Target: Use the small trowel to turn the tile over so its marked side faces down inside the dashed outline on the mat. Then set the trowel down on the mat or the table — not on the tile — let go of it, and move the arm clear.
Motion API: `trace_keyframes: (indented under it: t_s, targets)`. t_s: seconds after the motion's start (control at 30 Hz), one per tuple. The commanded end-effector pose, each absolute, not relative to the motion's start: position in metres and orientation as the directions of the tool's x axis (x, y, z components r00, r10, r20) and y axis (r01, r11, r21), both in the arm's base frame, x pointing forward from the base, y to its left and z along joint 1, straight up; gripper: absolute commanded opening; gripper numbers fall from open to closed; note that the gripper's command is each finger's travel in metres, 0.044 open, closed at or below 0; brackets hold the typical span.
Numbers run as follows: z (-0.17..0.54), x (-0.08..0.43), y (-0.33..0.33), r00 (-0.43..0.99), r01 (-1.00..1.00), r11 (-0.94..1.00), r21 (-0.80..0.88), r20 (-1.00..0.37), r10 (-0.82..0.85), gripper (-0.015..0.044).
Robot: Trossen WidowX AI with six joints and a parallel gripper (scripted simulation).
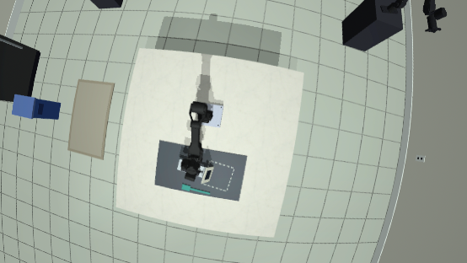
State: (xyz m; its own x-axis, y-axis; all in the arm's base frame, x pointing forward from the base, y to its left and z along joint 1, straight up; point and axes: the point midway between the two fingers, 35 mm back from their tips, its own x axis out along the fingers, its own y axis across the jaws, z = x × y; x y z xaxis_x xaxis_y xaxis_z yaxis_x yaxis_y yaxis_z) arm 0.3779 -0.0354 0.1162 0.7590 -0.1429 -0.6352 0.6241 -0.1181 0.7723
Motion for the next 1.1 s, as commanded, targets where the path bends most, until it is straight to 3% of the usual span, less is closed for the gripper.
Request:
trace_keyframes:
  t_s: [0.0, 0.6, 1.07]
  targets:
    - [0.124, 0.384, -0.025, 0.773, 0.607, -0.119, 0.786, -0.619, -0.142, 0.0000]
    - [0.119, 0.388, -0.004, 0.773, 0.607, -0.121, 0.785, -0.619, -0.141, 0.0000]
    - [0.148, 0.377, -0.060, 0.772, 0.608, -0.116, 0.786, -0.619, -0.144, 0.0000]
